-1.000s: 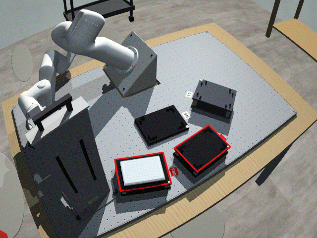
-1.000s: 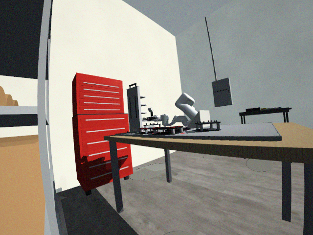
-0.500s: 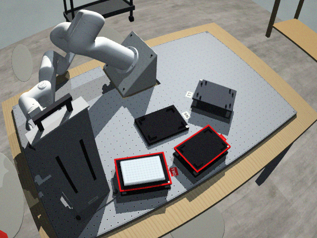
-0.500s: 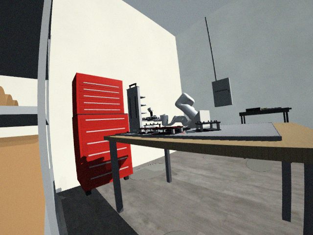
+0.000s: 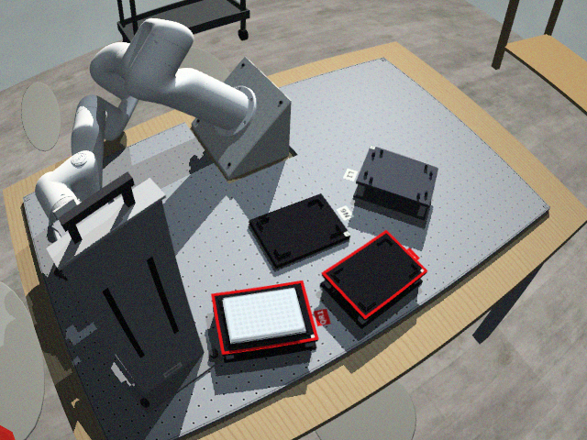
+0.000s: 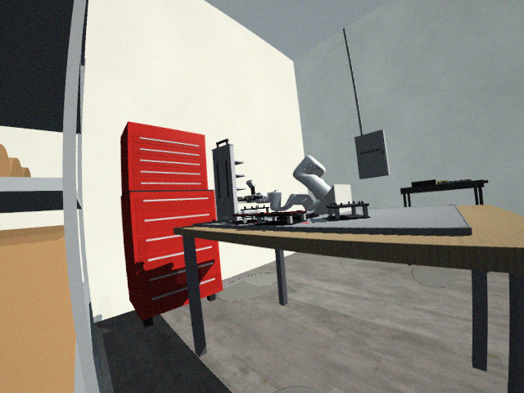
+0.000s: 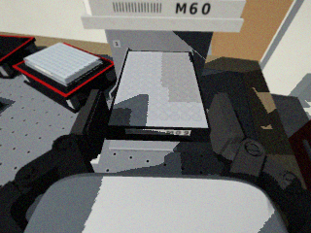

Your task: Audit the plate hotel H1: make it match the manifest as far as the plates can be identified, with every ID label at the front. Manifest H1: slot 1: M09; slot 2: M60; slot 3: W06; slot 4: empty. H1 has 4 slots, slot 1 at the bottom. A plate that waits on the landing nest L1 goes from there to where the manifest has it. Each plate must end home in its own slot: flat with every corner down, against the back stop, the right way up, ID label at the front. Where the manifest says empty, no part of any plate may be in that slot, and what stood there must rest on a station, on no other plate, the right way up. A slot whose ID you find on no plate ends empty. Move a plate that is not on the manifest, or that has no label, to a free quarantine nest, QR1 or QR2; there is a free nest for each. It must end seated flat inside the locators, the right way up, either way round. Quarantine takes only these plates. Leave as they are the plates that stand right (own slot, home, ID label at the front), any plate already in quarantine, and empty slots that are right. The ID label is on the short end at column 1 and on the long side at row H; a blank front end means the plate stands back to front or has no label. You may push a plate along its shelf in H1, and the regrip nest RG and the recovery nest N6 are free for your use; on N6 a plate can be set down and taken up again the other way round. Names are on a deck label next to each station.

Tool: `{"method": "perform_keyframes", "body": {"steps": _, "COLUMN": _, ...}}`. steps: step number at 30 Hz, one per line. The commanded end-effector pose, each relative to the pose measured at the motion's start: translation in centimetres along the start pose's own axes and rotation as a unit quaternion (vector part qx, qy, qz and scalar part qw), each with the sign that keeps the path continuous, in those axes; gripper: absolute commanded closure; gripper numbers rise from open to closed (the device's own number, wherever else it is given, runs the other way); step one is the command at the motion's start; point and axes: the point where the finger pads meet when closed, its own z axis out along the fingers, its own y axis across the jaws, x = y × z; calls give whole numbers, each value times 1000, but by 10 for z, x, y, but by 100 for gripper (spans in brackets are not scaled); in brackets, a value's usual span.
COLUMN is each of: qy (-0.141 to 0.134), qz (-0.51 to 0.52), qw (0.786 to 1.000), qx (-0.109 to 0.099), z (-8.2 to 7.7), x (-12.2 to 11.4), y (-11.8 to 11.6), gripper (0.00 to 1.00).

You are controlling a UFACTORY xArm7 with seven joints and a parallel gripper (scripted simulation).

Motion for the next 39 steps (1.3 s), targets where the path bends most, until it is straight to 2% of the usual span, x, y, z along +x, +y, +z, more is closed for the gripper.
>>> {"method": "perform_keyframes", "body": {"steps": 1, "qy": 0, "qz": -1, "qw": 1000, "qx": 0, "z": 2, "x": 1, "y": 0, "gripper": 100}}
{"method": "perform_keyframes", "body": {"steps": 39, "qy": 0, "qz": -1, "qw": 1000, "qx": 0, "z": 19, "x": 1, "y": 0, "gripper": 100}}
